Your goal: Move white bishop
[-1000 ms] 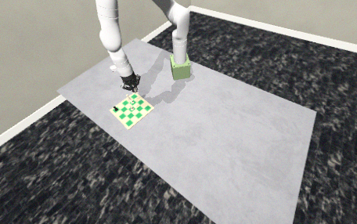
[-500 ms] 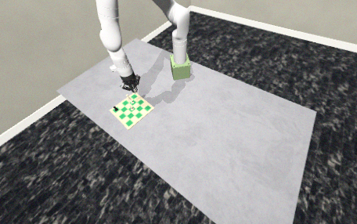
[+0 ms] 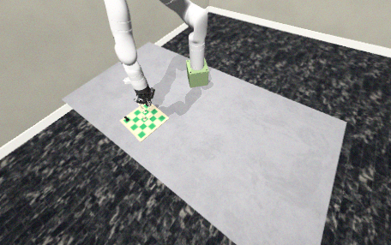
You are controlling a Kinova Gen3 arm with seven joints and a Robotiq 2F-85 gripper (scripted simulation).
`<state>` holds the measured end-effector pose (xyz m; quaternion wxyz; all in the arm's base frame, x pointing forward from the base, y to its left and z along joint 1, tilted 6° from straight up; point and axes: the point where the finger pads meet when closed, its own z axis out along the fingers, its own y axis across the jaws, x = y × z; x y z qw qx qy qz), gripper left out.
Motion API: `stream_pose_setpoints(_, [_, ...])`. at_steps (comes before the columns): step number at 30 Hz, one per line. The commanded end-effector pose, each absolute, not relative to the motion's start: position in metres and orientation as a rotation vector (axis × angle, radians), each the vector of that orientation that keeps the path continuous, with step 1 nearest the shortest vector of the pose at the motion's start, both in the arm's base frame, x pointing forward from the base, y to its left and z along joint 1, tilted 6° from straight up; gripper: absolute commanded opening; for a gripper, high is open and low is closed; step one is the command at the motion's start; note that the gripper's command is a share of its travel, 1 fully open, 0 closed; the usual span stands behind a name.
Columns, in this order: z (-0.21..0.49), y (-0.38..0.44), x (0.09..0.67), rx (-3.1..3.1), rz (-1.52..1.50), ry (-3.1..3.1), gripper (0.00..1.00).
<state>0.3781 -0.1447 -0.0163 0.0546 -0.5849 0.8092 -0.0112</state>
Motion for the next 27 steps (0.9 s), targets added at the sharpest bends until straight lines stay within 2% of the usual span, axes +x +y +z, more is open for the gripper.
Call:
stream_pose_setpoints(1, [-0.038, -0.142, 0.372, -1.779, -0.002, 2.471, 0.00])
stream_pose_setpoints(13, [-0.072, -0.140, 0.375, -1.779, -0.002, 2.471, 0.00])
stream_pose_setpoints(27, [-0.074, -0.140, 0.375, -1.779, -0.002, 2.471, 0.00])
